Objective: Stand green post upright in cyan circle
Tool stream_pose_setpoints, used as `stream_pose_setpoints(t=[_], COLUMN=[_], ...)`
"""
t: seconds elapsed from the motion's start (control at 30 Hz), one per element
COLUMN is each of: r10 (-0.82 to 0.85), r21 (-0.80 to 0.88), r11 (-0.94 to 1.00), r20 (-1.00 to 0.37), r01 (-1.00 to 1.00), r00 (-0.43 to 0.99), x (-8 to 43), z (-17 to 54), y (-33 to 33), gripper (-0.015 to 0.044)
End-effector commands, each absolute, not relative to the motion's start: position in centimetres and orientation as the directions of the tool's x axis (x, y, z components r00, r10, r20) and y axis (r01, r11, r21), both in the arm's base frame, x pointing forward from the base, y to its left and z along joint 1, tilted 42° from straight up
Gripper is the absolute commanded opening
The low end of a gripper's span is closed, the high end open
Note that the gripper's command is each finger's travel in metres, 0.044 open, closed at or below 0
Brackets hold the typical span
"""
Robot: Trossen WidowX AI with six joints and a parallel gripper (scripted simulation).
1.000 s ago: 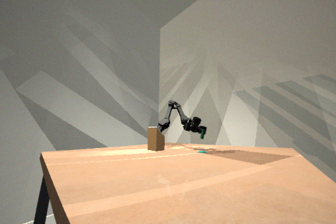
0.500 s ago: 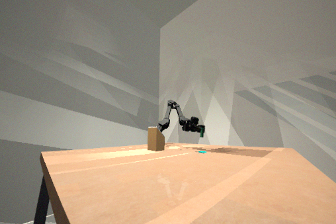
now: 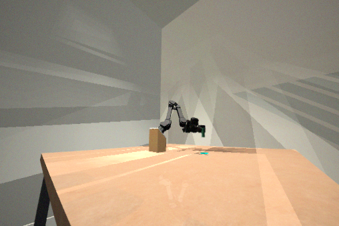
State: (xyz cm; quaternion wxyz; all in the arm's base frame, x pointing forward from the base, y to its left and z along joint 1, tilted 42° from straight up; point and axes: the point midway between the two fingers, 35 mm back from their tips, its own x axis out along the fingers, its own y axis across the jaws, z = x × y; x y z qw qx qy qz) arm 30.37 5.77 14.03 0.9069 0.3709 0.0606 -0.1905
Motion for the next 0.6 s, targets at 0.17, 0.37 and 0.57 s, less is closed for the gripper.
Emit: stream_pose_setpoints(t=[0.17,0.37,0.57], r10=[-0.305,-0.305,-0.305], r21=[0.656,0.656,0.657], r11=[0.646,0.646,0.644], r20=[-0.246,-0.246,-0.249], r01=[0.39,0.39,0.392], r00=[0.92,0.92,0.919], x=[30.15,30.16,30.53], z=[14.03,14.01,13.15], y=[5.61,5.64,6.57], gripper=[0.0023,0.0023,0.0023])
